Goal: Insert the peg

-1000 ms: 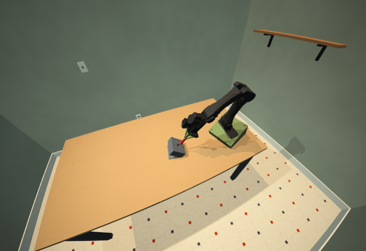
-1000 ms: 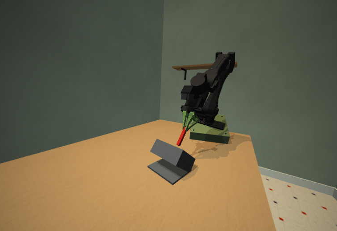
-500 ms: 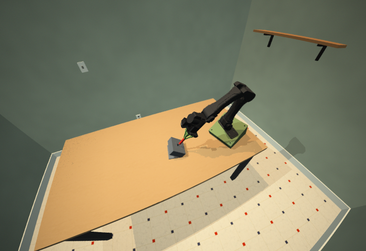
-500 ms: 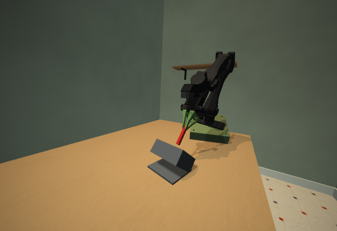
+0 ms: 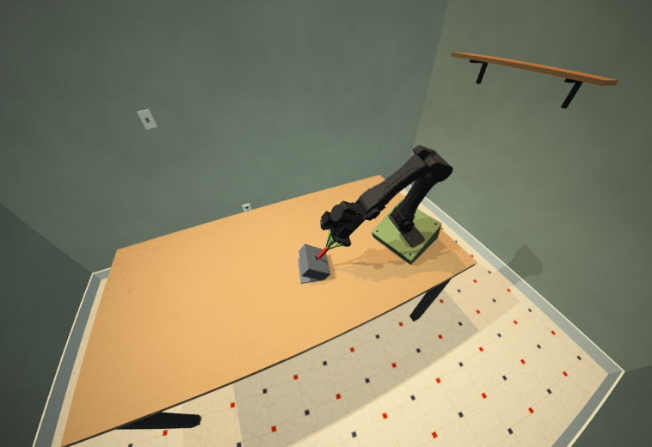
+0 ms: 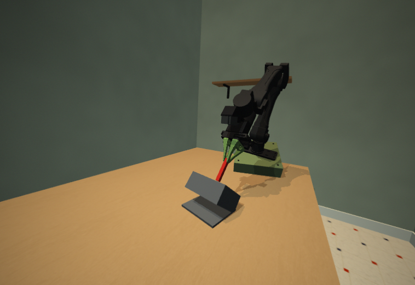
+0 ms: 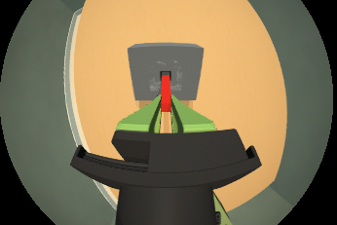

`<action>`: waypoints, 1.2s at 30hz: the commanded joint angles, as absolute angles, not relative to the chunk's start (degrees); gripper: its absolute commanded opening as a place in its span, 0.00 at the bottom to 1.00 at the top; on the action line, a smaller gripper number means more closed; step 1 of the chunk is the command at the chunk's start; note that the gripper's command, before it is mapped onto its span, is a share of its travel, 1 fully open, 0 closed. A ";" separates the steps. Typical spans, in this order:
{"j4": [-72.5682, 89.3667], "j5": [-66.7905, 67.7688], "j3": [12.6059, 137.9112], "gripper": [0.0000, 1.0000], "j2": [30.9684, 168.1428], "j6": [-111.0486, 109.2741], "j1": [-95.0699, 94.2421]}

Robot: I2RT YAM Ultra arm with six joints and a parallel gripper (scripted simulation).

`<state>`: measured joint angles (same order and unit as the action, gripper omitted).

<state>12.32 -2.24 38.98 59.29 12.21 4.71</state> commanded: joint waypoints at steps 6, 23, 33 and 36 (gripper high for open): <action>11.61 -2.37 40.96 0.00 59.56 11.97 5.38; 14.06 -2.54 38.67 0.00 54.85 11.88 5.57; 15.80 -2.81 37.35 0.00 51.81 11.73 5.87; 15.71 -2.85 37.01 0.00 51.57 11.70 5.92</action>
<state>14.87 -2.50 37.87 52.99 12.21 5.10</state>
